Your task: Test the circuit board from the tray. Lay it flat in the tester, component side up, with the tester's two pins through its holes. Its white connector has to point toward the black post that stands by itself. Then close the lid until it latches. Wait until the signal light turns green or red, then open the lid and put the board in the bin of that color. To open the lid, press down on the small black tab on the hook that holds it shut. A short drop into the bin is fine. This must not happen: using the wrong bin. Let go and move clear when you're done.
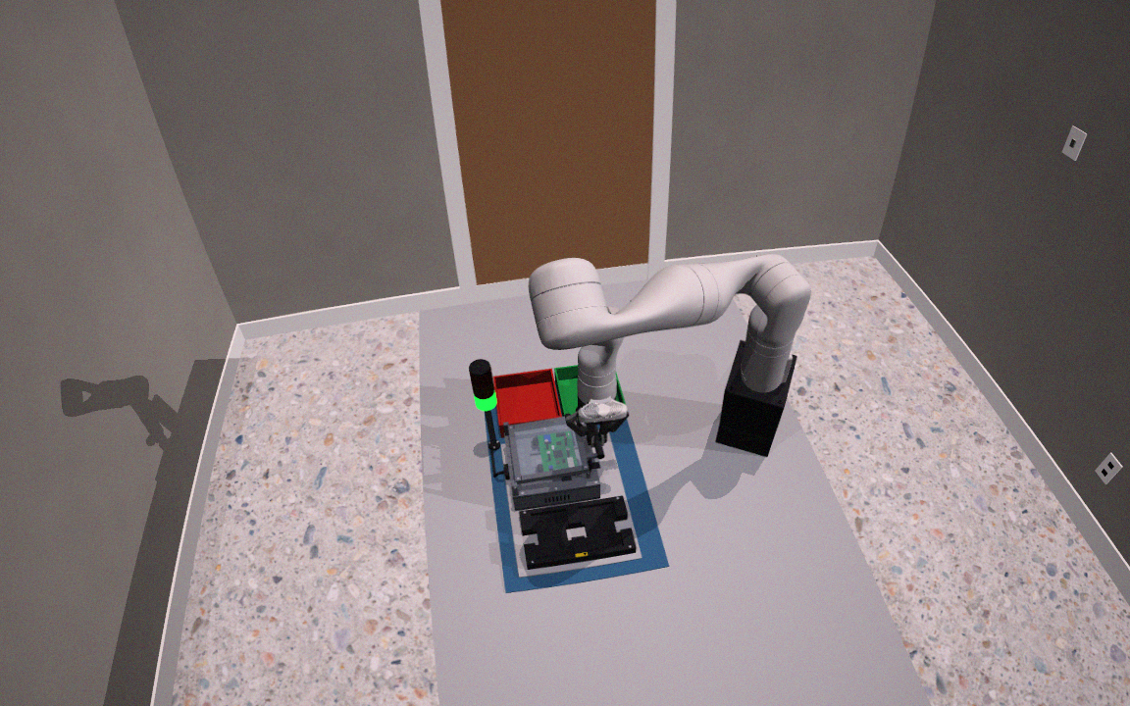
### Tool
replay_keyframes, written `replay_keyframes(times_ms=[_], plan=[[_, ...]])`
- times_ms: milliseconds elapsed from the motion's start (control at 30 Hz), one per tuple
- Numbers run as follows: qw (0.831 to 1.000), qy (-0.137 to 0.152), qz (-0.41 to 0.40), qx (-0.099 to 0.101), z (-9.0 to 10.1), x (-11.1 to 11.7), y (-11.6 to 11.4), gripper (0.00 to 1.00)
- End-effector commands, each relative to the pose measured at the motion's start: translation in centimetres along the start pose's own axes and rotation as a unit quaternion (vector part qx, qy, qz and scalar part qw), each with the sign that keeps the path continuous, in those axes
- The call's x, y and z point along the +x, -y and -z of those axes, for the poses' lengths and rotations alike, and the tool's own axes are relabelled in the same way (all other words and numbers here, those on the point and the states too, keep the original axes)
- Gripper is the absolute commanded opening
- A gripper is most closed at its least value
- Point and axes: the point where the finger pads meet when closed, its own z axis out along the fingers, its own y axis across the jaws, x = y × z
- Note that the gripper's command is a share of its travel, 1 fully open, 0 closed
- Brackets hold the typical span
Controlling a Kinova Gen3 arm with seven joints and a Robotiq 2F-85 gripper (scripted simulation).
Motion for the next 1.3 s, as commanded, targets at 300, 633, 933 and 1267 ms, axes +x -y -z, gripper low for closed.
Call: replay_keyframes(times_ms=[300, 633, 933, 1267], plan=[[1.000, 0.000, 0.000, 0.000, 0.0, 0.0, 0.0, 0.00], [1.000, 0.000, 0.000, 0.000, 0.4, 0.0, -0.1, 0.00], [1.000, 0.000, 0.000, 0.000, 1.0, 0.0, -0.1, 0.00], [1.000, 0.000, 0.000, 0.000, 2.2, 0.0, -0.3, 0.00]])
